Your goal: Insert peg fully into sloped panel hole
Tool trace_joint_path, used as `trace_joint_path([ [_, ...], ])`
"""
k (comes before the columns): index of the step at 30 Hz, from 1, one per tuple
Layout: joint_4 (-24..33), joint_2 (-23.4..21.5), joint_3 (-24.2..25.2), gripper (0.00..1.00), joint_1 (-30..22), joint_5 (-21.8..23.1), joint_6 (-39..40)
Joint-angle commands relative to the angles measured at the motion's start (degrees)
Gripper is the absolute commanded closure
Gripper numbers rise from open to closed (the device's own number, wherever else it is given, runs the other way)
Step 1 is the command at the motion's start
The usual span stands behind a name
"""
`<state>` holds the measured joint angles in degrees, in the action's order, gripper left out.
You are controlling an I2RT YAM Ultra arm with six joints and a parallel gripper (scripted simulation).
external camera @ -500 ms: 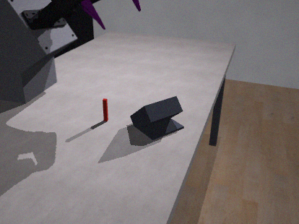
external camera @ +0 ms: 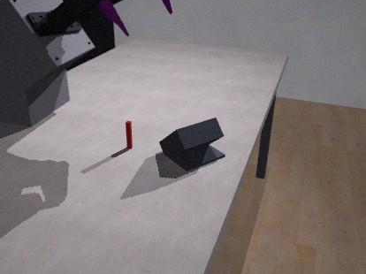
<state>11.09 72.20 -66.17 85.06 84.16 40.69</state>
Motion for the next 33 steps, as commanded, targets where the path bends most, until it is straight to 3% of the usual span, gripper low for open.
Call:
trace_joint_path([
  [1,-0.2,-0.3,-0.5,0.0,0.9,-0.2,-0.2],
  [5,-0.5,-0.3,1.7,0.0,-1.4,-1.5,-1.8],
  [17,-3.4,-1.5,8.6,0.0,-11.9,-12.2,-16.0],
  [19,-3.4,-1.5,8.6,0.0,-11.9,-12.2,-16.0],
  [33,-2.5,-2.0,15.8,0.0,-25.1,-24.9,-35.7],
])
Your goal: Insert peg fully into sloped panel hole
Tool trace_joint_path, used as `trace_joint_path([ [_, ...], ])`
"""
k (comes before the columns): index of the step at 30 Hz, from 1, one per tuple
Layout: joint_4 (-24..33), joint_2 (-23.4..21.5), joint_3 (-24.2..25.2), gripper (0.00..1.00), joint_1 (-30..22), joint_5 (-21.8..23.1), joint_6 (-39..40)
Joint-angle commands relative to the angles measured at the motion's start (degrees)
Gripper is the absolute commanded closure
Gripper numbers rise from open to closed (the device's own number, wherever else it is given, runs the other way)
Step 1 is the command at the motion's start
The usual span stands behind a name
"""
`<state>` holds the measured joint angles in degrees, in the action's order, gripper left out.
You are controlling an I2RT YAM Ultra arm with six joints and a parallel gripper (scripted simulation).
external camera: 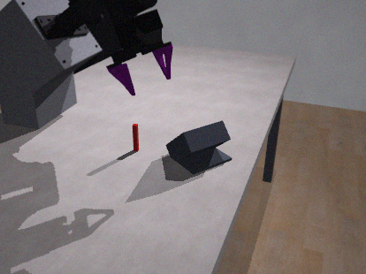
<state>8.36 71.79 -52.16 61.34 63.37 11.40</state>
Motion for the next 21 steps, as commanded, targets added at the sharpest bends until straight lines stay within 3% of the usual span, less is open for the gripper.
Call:
trace_joint_path([
  [1,0.3,-1.6,2.3,0.0,-2.4,-5.0,-7.8],
  [4,0.6,-1.7,1.4,0.0,-3.6,-6.5,-9.3],
  [18,1.1,-2.0,9.9,0.0,-16.6,-18.9,-28.5],
  [21,1.1,-2.1,9.7,0.0,-17.8,-20.3,-29.7],
])
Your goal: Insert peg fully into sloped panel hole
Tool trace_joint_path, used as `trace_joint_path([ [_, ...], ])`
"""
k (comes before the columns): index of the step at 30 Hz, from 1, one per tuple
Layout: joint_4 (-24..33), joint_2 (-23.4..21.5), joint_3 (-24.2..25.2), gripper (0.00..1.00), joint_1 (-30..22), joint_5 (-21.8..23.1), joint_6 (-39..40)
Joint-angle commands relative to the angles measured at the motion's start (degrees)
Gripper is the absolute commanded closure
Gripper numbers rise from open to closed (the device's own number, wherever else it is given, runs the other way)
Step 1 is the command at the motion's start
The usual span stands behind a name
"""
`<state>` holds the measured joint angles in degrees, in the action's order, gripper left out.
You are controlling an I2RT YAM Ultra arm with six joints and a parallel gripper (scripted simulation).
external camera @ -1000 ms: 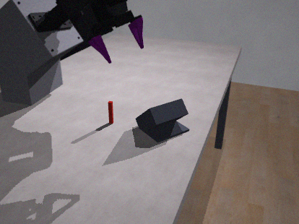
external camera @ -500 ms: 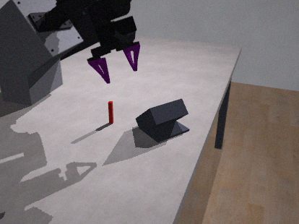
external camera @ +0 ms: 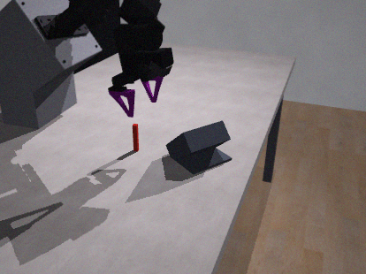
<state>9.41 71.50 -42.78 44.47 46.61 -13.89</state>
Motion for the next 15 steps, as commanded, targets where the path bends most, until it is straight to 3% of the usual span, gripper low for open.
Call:
trace_joint_path([
  [1,0.2,-1.7,1.5,0.0,-1.8,-4.3,-5.9],
  [10,0.2,-2.0,6.3,0.0,-10.1,-12.2,-17.9],
  [15,-0.1,-2.2,5.8,0.0,-11.7,-14.0,-19.3],
])
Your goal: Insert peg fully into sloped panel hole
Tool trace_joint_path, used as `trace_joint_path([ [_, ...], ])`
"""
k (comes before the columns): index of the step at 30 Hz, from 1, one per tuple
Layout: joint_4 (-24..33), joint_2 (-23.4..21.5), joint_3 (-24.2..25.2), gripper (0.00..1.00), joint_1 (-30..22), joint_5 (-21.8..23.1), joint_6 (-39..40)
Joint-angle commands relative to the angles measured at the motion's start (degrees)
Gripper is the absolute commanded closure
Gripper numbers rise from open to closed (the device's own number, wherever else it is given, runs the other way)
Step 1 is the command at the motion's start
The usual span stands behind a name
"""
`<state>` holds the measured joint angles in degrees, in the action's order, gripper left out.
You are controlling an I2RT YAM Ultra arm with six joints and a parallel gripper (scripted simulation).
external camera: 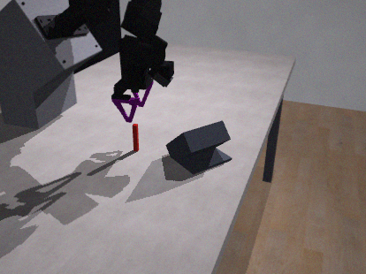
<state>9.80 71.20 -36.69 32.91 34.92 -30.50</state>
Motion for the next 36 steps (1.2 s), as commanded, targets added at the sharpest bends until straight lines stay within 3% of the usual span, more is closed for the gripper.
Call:
trace_joint_path([
  [1,-0.5,-1.9,-0.3,0.0,-0.2,-2.3,-2.7],
  [36,-10.4,8.4,-1.4,0.0,-4.5,-5.8,1.3],
])
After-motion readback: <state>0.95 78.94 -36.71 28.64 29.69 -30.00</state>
